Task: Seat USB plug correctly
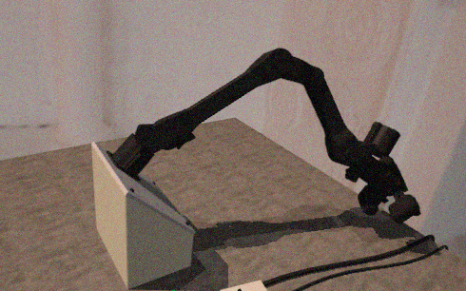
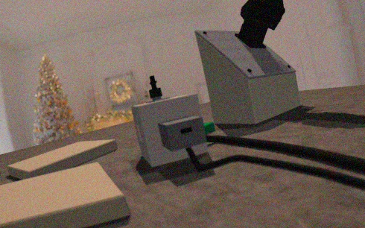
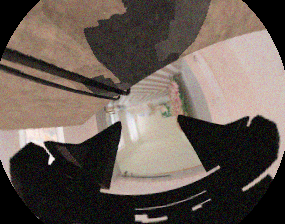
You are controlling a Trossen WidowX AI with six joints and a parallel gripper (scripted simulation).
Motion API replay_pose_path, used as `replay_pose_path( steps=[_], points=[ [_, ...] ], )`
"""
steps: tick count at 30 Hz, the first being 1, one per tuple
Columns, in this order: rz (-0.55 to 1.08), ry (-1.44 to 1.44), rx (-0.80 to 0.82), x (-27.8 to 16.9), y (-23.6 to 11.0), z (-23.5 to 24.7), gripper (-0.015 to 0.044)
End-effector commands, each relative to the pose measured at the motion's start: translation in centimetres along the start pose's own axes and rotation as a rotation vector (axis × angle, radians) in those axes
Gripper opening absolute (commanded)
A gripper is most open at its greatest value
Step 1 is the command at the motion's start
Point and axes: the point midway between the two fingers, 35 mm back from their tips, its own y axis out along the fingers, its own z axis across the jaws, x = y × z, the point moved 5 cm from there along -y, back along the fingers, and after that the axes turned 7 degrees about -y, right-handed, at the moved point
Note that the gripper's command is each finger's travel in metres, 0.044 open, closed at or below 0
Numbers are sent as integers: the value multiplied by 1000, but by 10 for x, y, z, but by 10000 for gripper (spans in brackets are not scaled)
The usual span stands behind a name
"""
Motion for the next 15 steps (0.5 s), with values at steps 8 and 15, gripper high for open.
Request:
replay_pose_path(
  steps=[8, 15],
  points=[
    [-207, 236, 232, 25, -29, 103, 440],
    [-375, 678, 589, 54, -107, 213, 440]
  ],
)
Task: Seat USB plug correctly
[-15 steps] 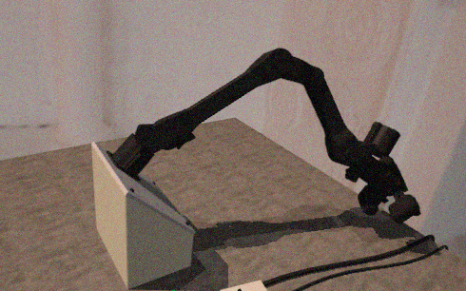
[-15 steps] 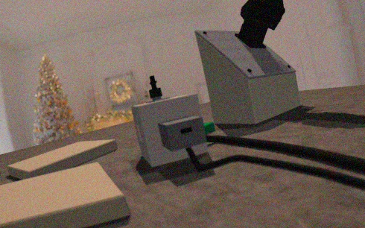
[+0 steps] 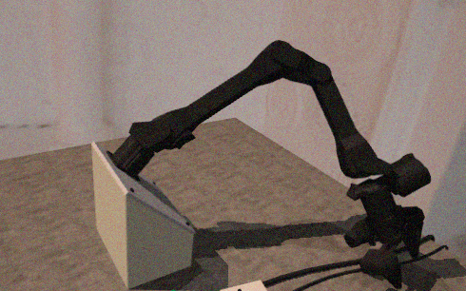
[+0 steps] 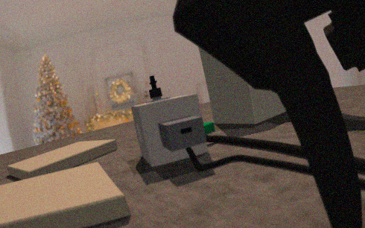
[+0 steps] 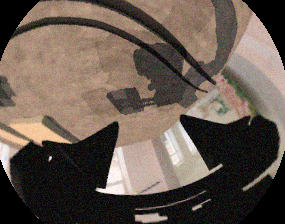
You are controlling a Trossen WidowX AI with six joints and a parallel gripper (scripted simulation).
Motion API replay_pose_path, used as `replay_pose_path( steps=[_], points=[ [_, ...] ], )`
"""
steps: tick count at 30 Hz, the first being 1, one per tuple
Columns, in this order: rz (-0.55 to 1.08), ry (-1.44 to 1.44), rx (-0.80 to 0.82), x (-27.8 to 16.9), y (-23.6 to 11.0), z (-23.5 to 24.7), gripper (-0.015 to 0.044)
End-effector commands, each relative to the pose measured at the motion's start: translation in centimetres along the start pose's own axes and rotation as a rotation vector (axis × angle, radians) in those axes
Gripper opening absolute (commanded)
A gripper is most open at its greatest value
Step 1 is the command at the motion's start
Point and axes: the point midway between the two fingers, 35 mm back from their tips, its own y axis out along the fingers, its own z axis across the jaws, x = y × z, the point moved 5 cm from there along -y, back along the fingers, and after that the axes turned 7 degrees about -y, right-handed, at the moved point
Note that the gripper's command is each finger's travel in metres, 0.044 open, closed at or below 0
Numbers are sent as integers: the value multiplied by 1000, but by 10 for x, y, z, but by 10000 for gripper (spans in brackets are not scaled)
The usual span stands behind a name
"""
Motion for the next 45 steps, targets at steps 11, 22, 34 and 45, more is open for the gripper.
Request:
replay_pose_path(
  steps=[11, 22, 34, 45],
  points=[
    [-162, 1120, 558, 8, -122, 227, 440],
    [-243, 1892, 735, 56, -212, 283, 440],
    [-243, 1892, 734, 58, -209, 283, 440],
    [-244, 1892, 734, 64, -201, 285, 440]
  ],
)
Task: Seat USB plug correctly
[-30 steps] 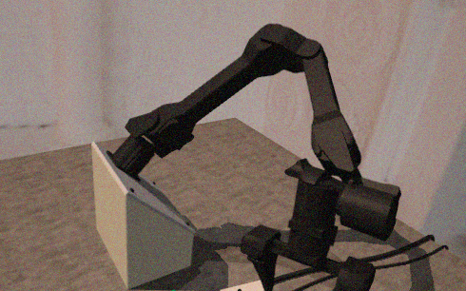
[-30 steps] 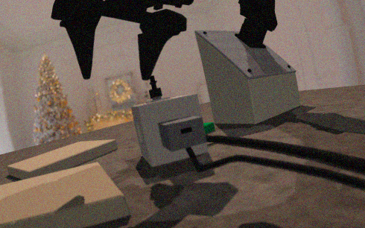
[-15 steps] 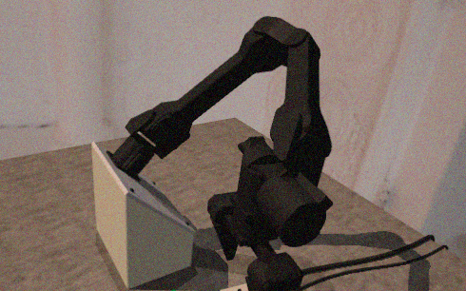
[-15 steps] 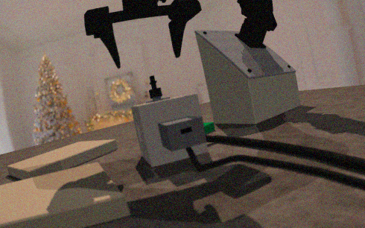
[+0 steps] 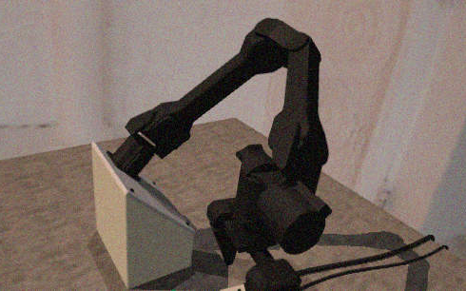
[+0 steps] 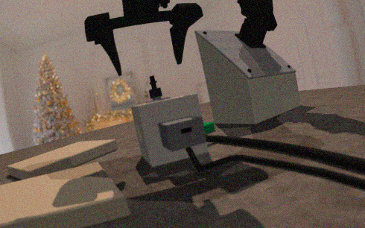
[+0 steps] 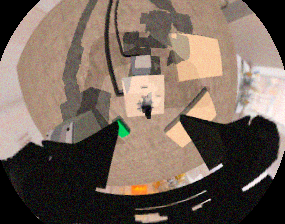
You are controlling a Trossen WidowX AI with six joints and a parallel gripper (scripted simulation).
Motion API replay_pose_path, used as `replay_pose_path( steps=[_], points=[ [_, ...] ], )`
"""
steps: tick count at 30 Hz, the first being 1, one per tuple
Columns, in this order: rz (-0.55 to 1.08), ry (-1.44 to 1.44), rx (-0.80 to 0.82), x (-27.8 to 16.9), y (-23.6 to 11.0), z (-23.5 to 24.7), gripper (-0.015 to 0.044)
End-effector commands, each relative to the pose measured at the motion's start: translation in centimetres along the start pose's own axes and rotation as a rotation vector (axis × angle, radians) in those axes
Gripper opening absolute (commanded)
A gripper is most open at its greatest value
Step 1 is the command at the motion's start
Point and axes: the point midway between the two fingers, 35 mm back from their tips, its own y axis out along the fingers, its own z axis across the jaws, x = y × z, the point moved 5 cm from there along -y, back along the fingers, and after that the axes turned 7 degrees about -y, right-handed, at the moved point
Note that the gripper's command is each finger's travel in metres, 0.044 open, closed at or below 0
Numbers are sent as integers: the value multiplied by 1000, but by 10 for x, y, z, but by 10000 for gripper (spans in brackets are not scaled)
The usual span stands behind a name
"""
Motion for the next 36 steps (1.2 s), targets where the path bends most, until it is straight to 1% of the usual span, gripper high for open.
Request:
replay_pose_path(
  steps=[1, 17, 33, 36],
  points=[
    [-4, 6, 1, -1, 4, 0, 440],
    [-4, 6, 1, 0, 18, 1, 440],
    [-1, -1, 0, 0, 17, 0, 20],
    [-1, -1, 0, 0, 17, 0, 0]
  ],
)
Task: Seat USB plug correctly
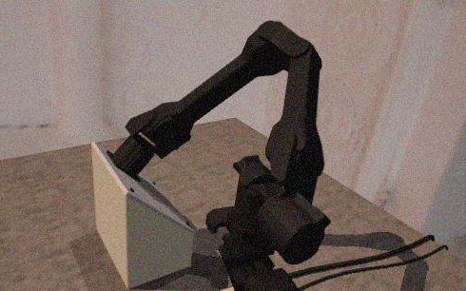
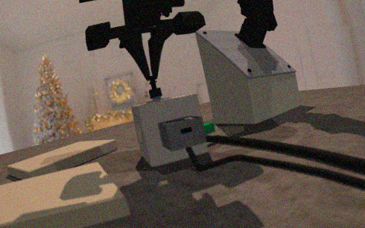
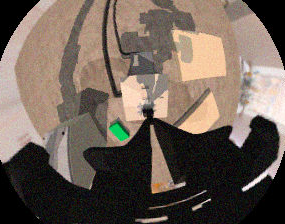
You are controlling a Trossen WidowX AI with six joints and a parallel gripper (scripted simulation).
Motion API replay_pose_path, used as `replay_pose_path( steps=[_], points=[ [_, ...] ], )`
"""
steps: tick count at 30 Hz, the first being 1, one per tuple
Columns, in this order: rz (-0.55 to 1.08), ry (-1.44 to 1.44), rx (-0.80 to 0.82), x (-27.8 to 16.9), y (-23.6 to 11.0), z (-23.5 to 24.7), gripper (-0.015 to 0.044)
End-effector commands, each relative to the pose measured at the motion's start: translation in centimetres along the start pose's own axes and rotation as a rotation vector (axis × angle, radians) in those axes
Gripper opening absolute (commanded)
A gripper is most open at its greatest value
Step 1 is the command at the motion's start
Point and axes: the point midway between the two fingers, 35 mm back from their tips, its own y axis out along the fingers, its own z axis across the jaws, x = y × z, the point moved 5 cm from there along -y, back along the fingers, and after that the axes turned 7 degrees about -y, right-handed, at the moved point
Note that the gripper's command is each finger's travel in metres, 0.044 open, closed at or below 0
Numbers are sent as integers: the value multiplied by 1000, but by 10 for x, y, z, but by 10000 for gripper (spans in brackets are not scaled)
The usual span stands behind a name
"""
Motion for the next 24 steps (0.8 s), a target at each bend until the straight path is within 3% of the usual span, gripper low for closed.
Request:
replay_pose_path(
  steps=[1, 24],
  points=[
    [0, -1, 0, 0, 0, 0, 0],
    [0, 0, 0, 0, -5, 0, 0]
  ],
)
